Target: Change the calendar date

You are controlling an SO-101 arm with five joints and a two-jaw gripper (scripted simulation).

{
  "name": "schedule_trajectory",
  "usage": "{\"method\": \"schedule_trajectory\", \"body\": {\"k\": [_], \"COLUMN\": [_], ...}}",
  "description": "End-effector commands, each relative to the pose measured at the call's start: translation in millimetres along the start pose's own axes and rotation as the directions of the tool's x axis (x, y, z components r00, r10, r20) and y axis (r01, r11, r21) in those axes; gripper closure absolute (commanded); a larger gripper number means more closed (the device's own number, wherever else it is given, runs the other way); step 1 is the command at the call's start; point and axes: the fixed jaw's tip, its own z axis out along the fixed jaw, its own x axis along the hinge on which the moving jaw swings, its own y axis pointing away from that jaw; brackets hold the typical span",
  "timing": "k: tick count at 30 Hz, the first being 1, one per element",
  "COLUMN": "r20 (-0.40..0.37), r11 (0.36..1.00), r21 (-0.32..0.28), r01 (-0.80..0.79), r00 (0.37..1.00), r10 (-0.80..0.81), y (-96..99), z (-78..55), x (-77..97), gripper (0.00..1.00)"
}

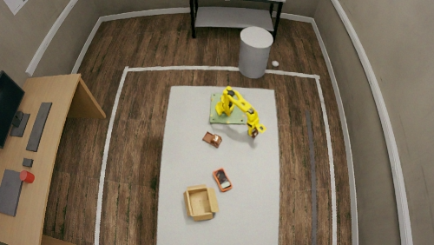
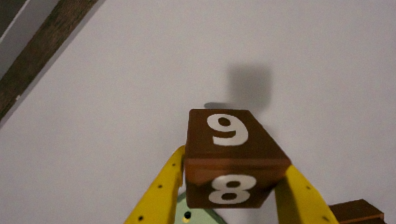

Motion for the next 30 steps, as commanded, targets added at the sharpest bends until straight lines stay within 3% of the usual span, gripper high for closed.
{"method": "schedule_trajectory", "body": {"k": [1,8,24,30], "r20": [0.032,0.066,0.352,0.408], "r11": [1.000,1.000,0.999,0.999], "r21": [-0.003,-0.005,-0.020,-0.021], "r01": [0.006,0.008,0.029,0.033], "r00": [0.999,0.998,0.936,0.913], "r10": [-0.006,-0.008,-0.020,-0.022], "y": [-0.2,-0.3,-1.4,-1.7], "z": [-2.2,-1.3,-0.1,-1.2], "x": [-2.3,-3.2,-6.8,-6.6], "gripper": [1.00,1.00,1.00,1.00]}}
